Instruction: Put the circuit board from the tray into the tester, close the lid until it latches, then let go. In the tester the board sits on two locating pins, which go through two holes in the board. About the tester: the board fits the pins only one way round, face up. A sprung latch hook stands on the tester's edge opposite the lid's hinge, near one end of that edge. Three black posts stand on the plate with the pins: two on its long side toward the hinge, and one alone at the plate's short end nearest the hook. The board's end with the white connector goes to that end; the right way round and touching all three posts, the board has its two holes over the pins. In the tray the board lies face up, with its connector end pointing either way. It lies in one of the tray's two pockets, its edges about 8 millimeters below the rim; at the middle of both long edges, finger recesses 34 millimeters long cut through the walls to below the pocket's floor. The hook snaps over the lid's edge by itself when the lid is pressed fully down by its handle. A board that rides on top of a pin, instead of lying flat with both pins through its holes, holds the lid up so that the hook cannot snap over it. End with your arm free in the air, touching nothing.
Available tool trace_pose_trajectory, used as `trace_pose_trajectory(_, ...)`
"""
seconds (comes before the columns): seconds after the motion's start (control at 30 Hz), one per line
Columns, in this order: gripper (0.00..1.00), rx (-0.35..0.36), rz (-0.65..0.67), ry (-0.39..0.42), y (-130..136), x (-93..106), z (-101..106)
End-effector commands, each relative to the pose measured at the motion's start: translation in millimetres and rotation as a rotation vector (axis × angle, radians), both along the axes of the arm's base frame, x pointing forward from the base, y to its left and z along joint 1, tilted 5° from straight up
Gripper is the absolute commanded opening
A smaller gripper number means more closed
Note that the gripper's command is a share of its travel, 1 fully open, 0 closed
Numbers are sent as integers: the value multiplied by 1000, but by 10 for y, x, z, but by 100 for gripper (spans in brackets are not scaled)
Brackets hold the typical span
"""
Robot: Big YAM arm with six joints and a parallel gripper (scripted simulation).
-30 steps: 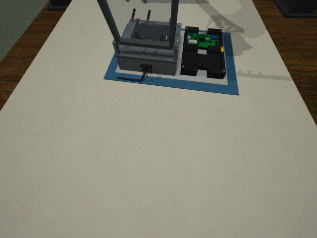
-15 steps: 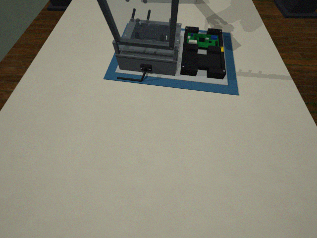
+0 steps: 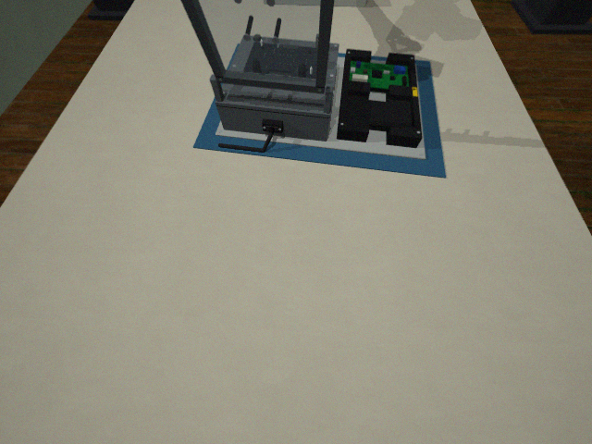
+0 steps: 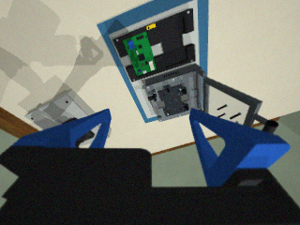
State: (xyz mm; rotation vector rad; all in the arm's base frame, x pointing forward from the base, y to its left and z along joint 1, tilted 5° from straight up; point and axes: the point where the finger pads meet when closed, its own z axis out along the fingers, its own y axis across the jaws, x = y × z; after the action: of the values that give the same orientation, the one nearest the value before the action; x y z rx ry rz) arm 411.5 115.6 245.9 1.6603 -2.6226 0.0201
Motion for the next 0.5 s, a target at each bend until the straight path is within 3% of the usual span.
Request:
trace_pose_trajectory(0.0,100,18,107,-24,-59,-39,161)
trace_pose_trajectory(0.2,100,110,270,-14,-20,-130,209)
trace_pose_trajectory(0.47,100,127,309,-25,37,-102,245)
